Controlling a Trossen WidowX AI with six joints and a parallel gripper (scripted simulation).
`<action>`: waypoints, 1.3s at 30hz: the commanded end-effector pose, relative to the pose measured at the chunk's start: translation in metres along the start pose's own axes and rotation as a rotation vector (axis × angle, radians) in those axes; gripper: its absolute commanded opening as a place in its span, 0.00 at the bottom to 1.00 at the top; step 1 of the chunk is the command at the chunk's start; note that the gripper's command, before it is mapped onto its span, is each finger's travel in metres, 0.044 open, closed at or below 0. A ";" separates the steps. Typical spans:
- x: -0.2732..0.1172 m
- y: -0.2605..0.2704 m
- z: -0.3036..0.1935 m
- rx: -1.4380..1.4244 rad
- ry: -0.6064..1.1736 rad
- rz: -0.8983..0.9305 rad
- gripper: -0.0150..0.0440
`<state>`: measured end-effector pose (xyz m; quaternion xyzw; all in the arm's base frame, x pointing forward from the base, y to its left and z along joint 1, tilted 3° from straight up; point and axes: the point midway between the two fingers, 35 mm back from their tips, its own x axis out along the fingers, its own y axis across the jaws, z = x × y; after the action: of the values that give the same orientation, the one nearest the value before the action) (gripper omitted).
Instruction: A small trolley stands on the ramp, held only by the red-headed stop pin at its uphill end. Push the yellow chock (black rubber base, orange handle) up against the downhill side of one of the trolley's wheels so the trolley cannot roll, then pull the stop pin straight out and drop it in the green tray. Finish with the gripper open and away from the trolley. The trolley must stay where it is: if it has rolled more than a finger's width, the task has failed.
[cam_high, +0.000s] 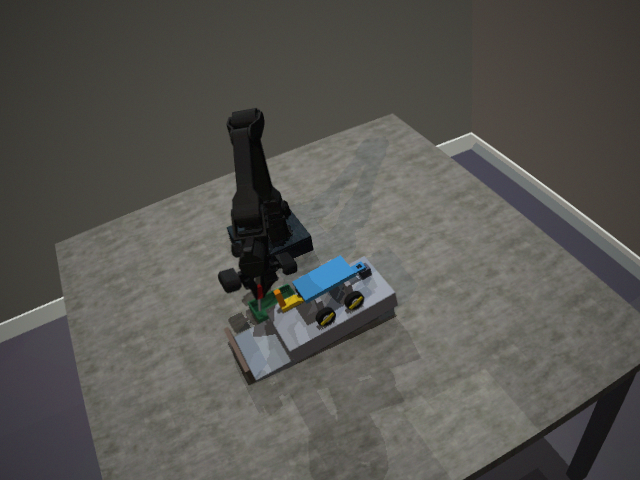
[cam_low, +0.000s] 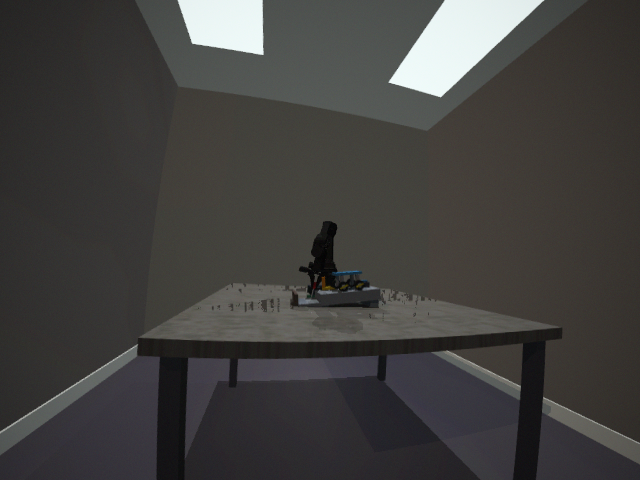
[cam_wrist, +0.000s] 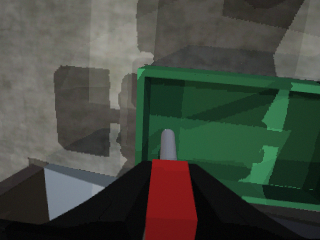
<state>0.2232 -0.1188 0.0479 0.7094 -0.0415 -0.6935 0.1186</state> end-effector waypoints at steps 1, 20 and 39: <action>0.004 -0.001 0.002 -0.008 -0.009 0.001 0.34; 0.003 -0.012 -0.002 -0.008 -0.009 0.000 0.58; 0.004 -0.022 -0.004 -0.008 -0.009 -0.001 0.58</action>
<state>0.2273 -0.0993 0.0417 0.7086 -0.0365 -0.6942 0.1211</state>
